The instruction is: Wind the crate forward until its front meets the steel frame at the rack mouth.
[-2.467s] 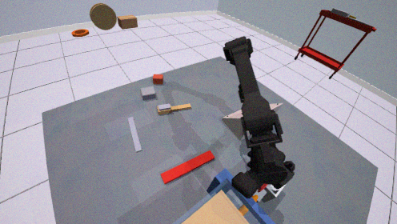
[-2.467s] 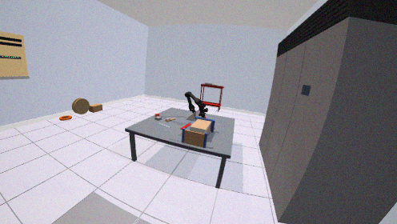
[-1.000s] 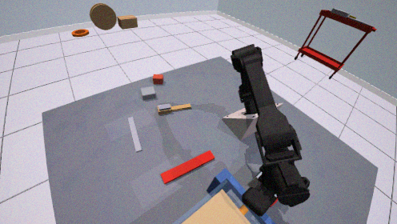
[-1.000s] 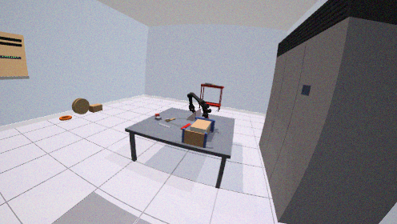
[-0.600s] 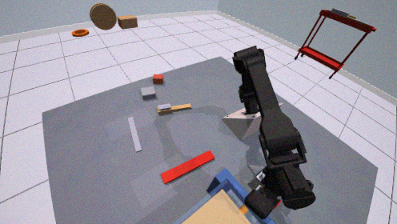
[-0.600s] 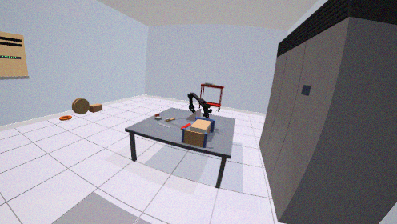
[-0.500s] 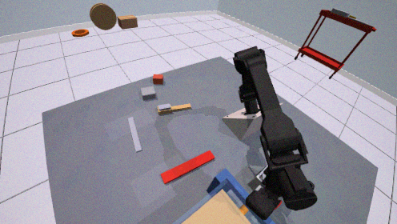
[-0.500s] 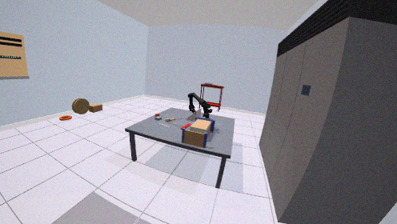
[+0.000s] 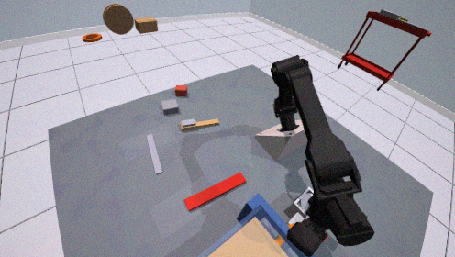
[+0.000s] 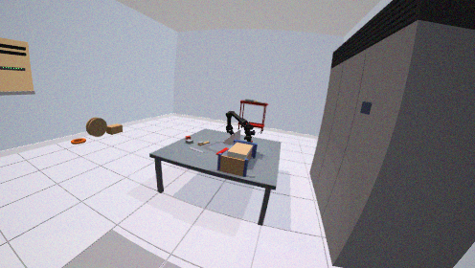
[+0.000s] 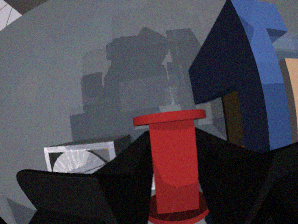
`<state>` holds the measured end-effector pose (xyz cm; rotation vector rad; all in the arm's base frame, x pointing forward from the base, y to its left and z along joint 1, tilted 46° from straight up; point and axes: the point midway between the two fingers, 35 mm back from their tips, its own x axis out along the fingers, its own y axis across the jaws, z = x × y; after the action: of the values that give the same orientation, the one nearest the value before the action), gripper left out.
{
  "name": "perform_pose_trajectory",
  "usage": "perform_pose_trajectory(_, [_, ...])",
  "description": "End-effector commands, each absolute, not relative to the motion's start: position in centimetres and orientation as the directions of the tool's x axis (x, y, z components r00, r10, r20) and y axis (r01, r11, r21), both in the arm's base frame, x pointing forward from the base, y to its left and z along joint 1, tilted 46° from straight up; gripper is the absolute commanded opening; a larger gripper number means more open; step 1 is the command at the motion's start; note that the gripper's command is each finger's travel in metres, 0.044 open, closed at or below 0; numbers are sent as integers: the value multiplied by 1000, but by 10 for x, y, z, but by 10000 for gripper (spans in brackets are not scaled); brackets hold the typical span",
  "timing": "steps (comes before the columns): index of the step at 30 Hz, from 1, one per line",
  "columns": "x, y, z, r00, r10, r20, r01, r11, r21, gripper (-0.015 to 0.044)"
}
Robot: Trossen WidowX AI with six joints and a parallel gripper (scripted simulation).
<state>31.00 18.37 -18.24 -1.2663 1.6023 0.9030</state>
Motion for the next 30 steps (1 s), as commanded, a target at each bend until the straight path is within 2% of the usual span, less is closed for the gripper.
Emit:
perform_pose_trajectory(1, [302,200,-194,-102,-309,-946,-977,208,37,0])
perform_pose_trajectory(30, [284,222,-209,-103,-306,-946,-977,208,39,0])
